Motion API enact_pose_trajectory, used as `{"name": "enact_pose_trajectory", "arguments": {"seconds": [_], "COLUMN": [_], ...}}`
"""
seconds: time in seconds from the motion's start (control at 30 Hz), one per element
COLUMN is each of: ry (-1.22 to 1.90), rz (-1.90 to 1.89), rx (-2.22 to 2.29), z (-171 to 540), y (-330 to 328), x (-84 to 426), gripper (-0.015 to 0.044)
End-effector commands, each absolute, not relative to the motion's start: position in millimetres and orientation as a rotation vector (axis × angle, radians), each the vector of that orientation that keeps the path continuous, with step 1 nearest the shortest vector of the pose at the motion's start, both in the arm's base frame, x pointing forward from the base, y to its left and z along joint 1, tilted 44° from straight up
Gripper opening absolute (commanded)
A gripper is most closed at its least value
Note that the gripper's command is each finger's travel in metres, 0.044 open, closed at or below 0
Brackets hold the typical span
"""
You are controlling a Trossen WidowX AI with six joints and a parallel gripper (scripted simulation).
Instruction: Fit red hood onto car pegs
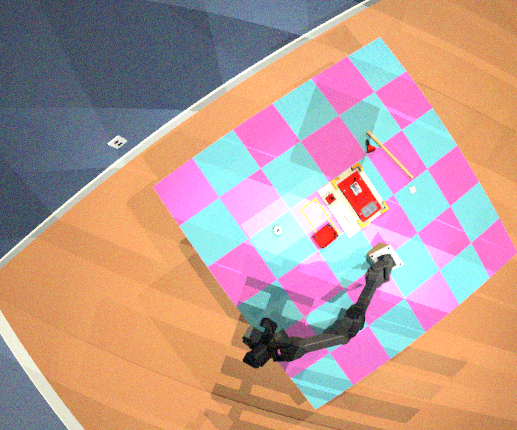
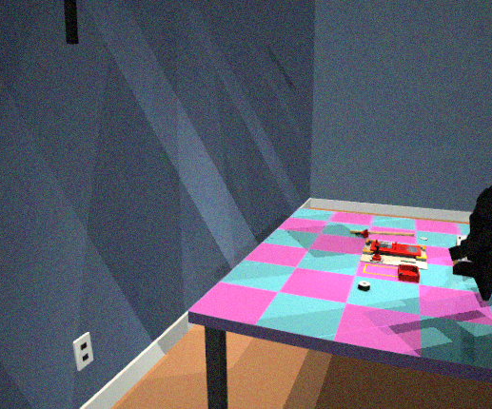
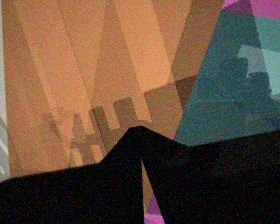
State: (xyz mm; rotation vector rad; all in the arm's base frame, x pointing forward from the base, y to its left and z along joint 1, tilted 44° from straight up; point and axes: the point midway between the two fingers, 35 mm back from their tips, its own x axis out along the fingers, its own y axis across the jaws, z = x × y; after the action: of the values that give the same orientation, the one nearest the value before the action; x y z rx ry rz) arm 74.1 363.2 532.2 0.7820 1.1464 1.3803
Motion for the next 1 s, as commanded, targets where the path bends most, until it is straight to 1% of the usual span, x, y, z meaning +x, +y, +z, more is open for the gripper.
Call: {"name": "enact_pose_trajectory", "arguments": {"seconds": [0.0,0.07,0.27,0.53,0.77,0.97], "ry": [1.151,1.183,1.326,1.504,1.629,1.730], "rz": [1.372,1.302,0.979,0.526,0.117,-0.247], "rx": [0.783,0.790,0.849,0.984,1.151,1.340], "z": [530,515,442,342,258,193], "y": [363,365,353,301,230,163], "x": [76,92,163,237,275,277], "gripper": [0.0026,0.0079,0.0236,0.0440,0.0440,0.0440]}}
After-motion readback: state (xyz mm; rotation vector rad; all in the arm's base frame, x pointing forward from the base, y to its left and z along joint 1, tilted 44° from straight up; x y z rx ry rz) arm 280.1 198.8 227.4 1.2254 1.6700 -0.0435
